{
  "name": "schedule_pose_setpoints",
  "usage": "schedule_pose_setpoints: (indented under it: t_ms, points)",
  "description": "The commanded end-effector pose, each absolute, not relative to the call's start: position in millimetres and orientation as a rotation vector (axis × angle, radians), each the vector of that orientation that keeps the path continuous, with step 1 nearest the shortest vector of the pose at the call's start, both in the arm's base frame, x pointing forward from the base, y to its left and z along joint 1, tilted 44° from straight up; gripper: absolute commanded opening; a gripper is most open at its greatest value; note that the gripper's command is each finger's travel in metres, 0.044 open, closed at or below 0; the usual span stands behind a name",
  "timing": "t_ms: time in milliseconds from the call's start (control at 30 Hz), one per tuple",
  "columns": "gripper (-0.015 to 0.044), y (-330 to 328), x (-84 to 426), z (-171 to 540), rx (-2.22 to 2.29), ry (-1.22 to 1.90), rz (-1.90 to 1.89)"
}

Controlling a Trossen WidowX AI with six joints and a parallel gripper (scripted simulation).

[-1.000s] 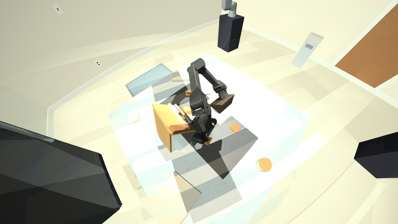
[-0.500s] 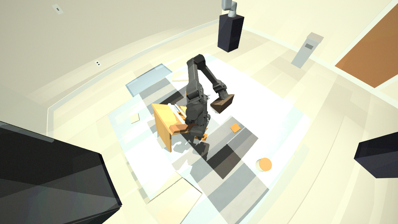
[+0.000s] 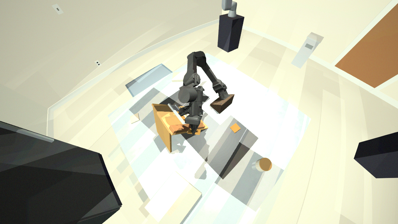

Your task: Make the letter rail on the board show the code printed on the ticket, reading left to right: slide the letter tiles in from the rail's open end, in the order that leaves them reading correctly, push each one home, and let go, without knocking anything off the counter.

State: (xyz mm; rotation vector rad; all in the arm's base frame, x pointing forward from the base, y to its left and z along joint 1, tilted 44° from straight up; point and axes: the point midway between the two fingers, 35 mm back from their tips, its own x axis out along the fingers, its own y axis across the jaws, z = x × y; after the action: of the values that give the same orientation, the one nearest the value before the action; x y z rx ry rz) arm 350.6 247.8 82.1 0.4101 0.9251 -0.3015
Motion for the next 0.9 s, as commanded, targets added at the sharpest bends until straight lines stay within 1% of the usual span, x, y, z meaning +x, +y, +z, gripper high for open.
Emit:
schedule_pose_setpoints:
  t_ms: [0,333,867]
  points:
    - [0.0000,251,360,112,0.421,0.867,-0.240]
    - [0.0000,233,370,146,0.328,0.819,-0.139]
    - [0.0000,154,379,195,0.053,0.735,-0.066]
